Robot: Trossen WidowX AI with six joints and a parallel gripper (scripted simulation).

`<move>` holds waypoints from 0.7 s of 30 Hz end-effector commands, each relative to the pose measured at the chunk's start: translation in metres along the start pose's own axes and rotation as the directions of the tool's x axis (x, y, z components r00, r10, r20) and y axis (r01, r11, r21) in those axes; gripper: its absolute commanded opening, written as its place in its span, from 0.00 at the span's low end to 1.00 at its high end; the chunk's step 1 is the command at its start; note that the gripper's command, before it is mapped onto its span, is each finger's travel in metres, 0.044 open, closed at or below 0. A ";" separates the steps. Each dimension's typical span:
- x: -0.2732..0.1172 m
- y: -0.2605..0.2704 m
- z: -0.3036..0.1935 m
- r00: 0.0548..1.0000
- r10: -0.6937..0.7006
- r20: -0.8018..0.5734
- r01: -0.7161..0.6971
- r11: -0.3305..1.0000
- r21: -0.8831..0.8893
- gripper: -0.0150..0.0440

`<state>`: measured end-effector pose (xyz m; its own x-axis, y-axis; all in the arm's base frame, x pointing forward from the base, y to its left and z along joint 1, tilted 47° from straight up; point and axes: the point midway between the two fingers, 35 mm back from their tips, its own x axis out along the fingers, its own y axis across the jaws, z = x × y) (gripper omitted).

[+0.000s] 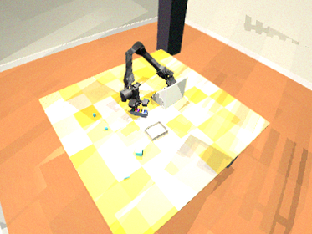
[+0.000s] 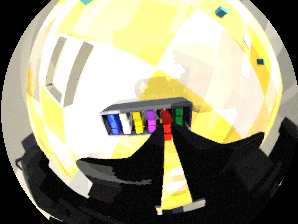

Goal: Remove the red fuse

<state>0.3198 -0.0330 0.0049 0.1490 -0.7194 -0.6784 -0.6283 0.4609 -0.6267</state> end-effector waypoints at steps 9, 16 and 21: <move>-0.007 -0.001 0.000 1.000 0.000 0.002 0.000 1.000 0.006 0.25; -0.010 -0.001 0.000 1.000 0.000 0.002 0.000 1.000 0.006 0.25; -0.013 -0.001 0.000 1.000 0.000 0.001 0.000 1.000 0.005 0.25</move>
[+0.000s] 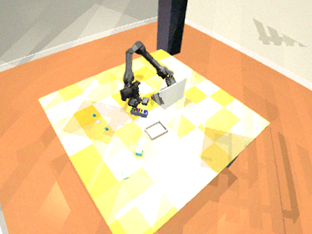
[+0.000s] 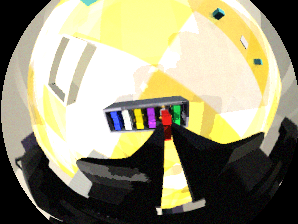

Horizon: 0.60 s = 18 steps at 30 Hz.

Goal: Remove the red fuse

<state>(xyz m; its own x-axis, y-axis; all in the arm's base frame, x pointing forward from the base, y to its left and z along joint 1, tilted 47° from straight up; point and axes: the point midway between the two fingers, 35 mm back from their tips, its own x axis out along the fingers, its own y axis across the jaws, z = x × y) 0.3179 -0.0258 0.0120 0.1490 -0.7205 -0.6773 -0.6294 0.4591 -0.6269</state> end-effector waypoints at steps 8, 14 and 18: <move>-0.006 -0.001 0.000 1.000 0.001 0.002 -0.001 1.000 0.006 0.25; -0.011 -0.001 0.000 1.000 0.001 0.002 -0.001 1.000 0.006 0.25; -0.018 -0.001 0.000 1.000 0.001 0.002 -0.001 1.000 0.006 0.25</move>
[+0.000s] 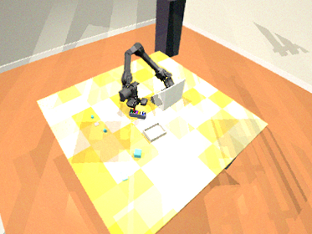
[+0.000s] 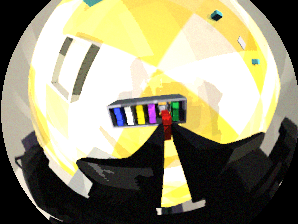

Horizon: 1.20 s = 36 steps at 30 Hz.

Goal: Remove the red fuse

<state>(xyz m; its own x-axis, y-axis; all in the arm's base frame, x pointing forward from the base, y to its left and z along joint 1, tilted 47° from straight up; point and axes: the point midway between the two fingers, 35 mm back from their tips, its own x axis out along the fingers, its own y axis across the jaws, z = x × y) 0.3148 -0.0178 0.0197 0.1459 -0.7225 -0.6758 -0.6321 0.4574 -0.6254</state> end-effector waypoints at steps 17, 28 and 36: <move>-0.021 0.014 0.021 1.000 0.008 0.014 -0.008 1.000 0.008 0.25; -0.026 0.060 0.064 0.999 0.019 0.025 -0.020 1.000 0.006 0.25; -0.027 0.100 0.089 0.999 0.022 0.026 -0.022 1.000 0.006 0.25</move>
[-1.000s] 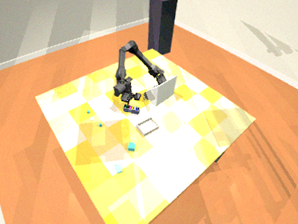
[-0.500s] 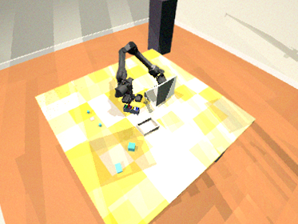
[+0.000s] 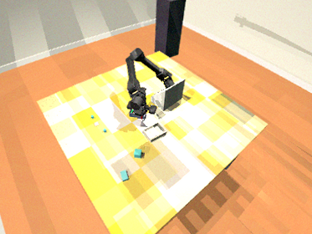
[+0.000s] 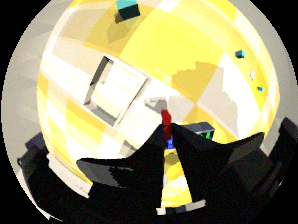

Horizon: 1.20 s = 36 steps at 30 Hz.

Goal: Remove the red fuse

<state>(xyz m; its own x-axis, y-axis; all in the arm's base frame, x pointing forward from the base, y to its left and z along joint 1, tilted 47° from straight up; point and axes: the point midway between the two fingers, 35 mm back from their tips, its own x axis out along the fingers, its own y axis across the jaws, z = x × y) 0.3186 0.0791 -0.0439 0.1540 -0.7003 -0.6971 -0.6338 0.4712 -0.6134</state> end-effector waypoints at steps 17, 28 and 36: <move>0.007 0.103 0.043 1.000 -0.009 -0.012 0.009 1.000 0.011 0.25; 0.018 0.103 0.043 1.000 -0.009 -0.011 0.010 1.000 0.011 0.25; 0.031 0.103 0.043 1.000 -0.010 -0.012 0.010 1.000 0.011 0.25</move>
<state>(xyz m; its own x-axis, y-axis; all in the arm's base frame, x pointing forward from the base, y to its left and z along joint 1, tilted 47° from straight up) 0.2920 0.1358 -0.1391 0.1546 -0.7051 -0.6921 -0.6164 0.4786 -0.6253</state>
